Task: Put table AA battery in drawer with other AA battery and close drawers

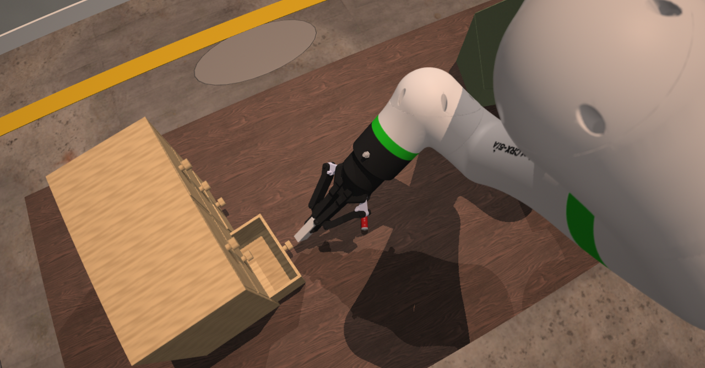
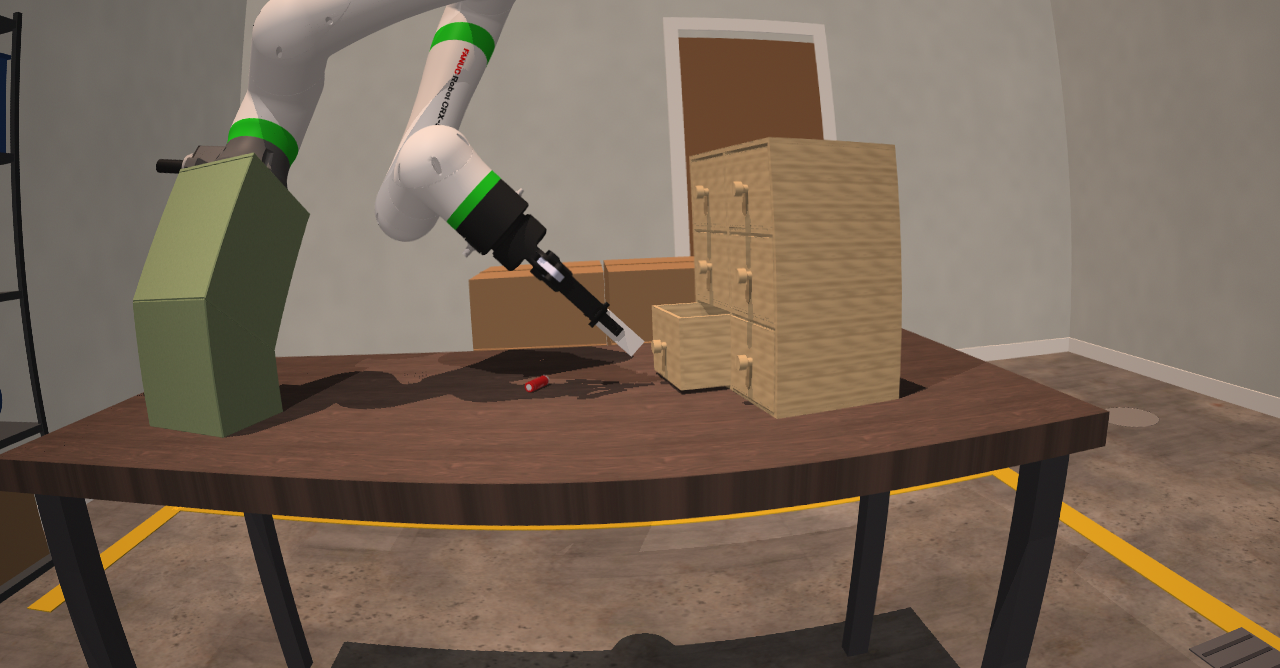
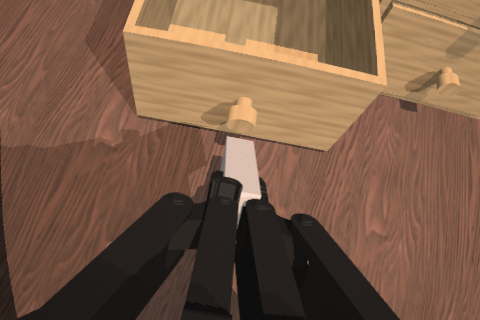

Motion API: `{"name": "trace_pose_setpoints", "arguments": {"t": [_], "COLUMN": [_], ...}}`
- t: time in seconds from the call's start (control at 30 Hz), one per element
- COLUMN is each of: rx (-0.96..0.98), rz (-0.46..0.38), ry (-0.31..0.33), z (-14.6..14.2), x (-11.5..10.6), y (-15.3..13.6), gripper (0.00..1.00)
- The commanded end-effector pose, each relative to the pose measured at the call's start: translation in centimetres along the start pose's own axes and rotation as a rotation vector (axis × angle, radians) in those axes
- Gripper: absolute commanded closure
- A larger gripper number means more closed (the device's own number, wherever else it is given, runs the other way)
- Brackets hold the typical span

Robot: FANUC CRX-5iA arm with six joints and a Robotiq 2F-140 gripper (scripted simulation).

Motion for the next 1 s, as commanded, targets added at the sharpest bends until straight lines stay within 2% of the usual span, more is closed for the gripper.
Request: {"name": "trace_pose_setpoints", "arguments": {"t": [0.0, 0.97], "rx": [0.0, 0.0], "rz": [0.0, 0.0], "ry": [0.0, 0.0], "z": [0.0, -0.2], "x": [0.3, 3.6], "y": [0.3, 3.6], "gripper": [1.0, 1.0]}}
Point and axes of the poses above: the point where the finger pads meet when closed, its own x axis out along the fingers, its own z axis across the jaws, y = z × x, the point moved 7 cm from there along -x, back along the fingers, and after that the axes turned 4 degrees about x, right-handed, at the moved point
